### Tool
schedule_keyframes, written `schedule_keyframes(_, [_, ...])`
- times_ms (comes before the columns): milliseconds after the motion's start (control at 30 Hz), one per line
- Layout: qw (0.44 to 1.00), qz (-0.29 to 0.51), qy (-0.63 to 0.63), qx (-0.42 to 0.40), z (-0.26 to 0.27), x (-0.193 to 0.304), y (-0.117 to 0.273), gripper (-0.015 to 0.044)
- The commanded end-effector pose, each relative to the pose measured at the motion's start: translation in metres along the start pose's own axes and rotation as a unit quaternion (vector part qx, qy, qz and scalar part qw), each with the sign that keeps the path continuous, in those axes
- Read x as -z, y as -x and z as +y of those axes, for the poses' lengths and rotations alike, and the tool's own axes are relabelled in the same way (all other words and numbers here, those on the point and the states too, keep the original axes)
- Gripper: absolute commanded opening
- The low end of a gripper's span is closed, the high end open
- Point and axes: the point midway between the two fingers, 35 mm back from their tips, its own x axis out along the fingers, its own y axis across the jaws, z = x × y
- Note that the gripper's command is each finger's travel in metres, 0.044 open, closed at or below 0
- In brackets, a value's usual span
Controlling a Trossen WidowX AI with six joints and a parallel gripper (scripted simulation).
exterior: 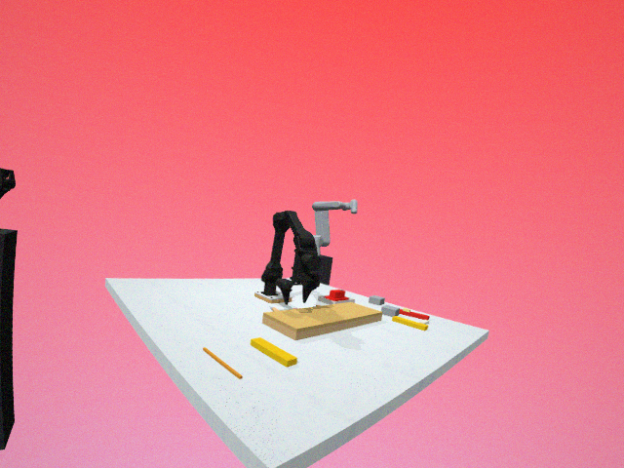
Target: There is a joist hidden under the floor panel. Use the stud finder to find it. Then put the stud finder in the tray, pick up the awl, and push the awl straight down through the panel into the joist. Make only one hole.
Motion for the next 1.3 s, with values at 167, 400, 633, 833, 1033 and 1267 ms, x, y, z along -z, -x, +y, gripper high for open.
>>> schedule_keyframes(167, [0.995,0.022,-0.097,0.005,-0.043,0.029,-0.005,0.044])
schedule_keyframes(400, [0.995,0.022,-0.097,0.005,-0.04,0.033,-0.005,0.044])
schedule_keyframes(633, [0.995,0.023,-0.097,0.005,-0.038,0.037,-0.006,0.044])
schedule_keyframes(833, [0.995,0.023,-0.097,0.005,-0.038,0.037,-0.015,0.044])
schedule_keyframes(1033, [0.995,0.023,-0.097,0.005,-0.039,0.036,-0.024,0.044])
schedule_keyframes(1267, [0.995,0.023,-0.097,0.005,-0.039,0.036,-0.036,0.044])
